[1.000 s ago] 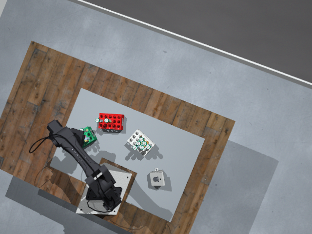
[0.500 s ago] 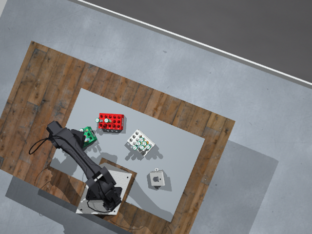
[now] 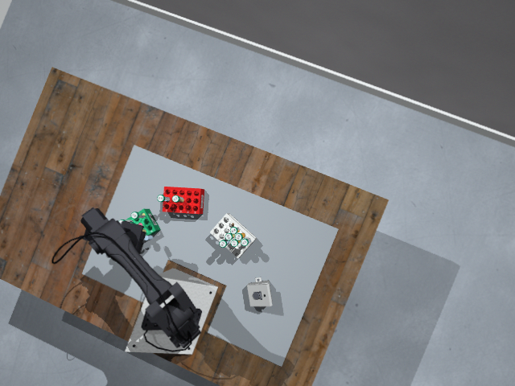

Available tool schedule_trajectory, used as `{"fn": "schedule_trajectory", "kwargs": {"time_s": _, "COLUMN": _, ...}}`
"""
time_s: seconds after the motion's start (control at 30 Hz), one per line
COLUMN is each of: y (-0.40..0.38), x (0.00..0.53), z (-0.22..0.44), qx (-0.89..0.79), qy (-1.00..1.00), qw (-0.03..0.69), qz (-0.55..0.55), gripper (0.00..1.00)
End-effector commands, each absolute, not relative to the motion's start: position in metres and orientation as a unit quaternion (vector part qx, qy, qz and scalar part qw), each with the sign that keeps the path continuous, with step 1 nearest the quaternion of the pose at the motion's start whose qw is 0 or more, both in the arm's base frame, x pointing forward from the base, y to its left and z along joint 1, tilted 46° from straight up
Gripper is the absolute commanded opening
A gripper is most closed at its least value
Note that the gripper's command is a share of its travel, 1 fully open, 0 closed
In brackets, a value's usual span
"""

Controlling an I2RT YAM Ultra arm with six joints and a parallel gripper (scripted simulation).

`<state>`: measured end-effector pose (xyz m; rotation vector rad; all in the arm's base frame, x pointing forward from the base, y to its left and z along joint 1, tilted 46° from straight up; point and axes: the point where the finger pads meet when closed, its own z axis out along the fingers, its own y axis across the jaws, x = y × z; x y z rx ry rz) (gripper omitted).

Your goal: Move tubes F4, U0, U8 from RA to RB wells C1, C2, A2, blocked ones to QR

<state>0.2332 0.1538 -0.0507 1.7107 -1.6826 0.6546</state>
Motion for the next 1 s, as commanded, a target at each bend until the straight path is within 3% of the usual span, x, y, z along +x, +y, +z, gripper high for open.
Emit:
{"fn": "schedule_trajectory", "kwargs": {"time_s": 0.0, "y": 0.166, "x": 0.229, "z": -0.048, "qx": 0.658, "qy": -0.648, "qw": 0.295, "qz": 0.245, "gripper": 0.00}}
{"fn": "schedule_trajectory", "kwargs": {"time_s": 0.23, "y": 0.160, "x": 0.221, "z": -0.041, "qx": 0.658, "qy": -0.648, "qw": 0.295, "qz": 0.245, "gripper": 0.00}}
{"fn": "schedule_trajectory", "kwargs": {"time_s": 0.97, "y": 0.126, "x": 0.281, "z": -0.003, "qx": 0.657, "qy": -0.650, "qw": 0.290, "qz": 0.250, "gripper": 0.00}}
